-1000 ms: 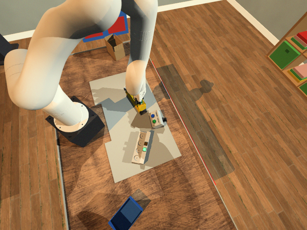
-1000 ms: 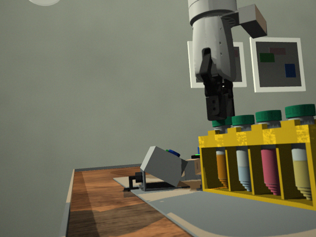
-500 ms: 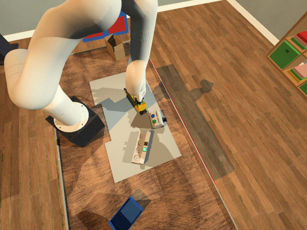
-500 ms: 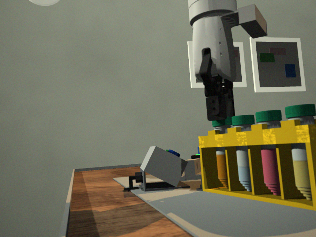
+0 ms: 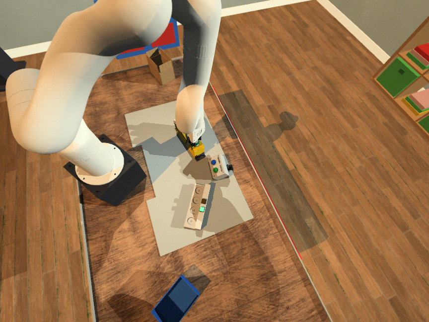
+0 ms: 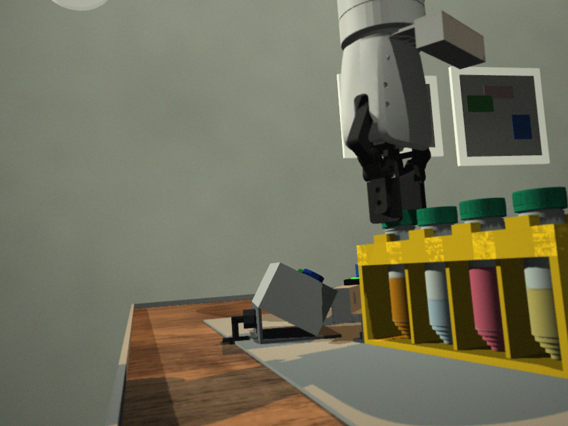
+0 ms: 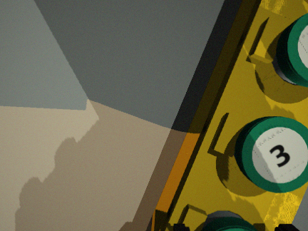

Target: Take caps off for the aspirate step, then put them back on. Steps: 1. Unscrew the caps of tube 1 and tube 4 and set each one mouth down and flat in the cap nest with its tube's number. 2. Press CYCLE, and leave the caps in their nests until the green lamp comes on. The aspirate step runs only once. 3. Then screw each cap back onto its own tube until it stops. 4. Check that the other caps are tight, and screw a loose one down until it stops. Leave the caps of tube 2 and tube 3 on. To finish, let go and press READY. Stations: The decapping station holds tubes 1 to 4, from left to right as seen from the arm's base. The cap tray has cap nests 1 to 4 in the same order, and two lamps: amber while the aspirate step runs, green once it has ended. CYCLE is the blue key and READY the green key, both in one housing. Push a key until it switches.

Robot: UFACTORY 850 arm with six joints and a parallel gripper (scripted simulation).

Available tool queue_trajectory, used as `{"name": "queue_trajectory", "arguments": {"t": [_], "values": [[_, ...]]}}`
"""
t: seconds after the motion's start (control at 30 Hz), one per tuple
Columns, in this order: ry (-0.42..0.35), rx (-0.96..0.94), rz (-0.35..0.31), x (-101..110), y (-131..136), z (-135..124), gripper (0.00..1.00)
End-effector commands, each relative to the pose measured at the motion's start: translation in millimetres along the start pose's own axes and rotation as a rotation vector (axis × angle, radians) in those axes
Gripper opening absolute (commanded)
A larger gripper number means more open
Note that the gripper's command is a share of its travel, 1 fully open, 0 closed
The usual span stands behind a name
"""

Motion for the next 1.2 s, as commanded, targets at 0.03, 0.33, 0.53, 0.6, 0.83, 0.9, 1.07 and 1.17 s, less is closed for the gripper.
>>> {"name": "queue_trajectory", "arguments": {"t": [0.03,0.33,0.53,0.6,0.83,0.9,1.07,1.17], "values": [[0.002,-0.003,-0.008,-1.7,0.2,-0.3,0.46],[0.002,-0.003,-0.009,-1.7,0.2,-0.3,0.00],[0.002,-0.003,-0.008,-1.7,0.2,-0.3,0.00],[0.002,-0.003,-0.009,-1.7,0.2,-0.3,0.00],[0.002,-0.136,-0.008,-1.9,0.2,-0.3,0.00],[0.002,-0.203,-0.008,-2.0,0.2,-0.3,0.00],[0.003,-0.369,-0.008,-2.3,0.2,-0.3,0.00],[0.004,-0.469,-0.008,-2.4,0.2,-0.3,0.00]]}}
Point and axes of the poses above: the point where the finger pads meet when closed, its own x axis back along the fingers, its own y axis across the jaws, z = x × y, the point moved 5 cm from there along x, back along the fingers, and after that the axes turned 11 degrees about -x, right-handed, at the moved point
